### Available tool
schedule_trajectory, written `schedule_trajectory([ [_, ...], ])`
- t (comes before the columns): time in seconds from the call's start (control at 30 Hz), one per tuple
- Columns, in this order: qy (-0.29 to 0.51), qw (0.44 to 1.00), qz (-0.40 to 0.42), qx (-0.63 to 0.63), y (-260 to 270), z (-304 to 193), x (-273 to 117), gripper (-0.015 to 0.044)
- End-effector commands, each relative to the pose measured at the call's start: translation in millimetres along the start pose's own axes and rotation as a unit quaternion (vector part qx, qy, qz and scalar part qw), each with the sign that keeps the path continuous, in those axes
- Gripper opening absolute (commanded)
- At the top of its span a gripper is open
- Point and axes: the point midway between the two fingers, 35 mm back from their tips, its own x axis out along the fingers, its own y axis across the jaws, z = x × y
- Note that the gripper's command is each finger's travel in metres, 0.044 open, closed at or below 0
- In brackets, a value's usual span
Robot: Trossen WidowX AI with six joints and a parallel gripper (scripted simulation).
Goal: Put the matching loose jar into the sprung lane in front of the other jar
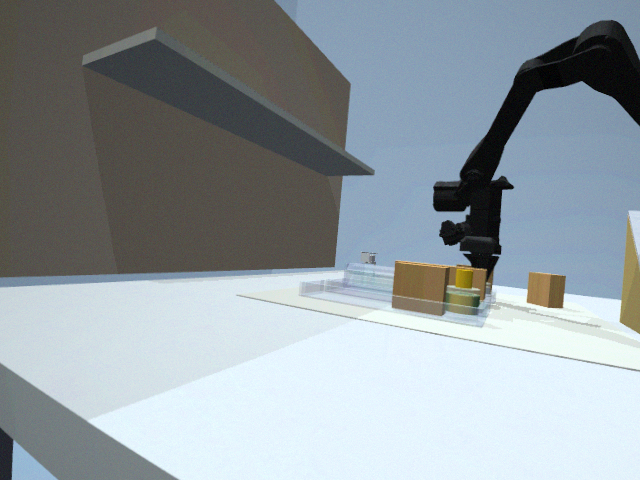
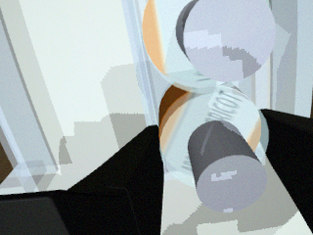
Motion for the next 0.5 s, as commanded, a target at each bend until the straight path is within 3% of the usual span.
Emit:
schedule_trajectory([
  [0.0, -0.003, 1.0, 0.002, -0.003, 1.2, 1.1, -0.1, 0.0],
  [0.47, -0.003, 1.0, 0.002, -0.003, 1.0, -1.5, -0.1, 0.0],
])
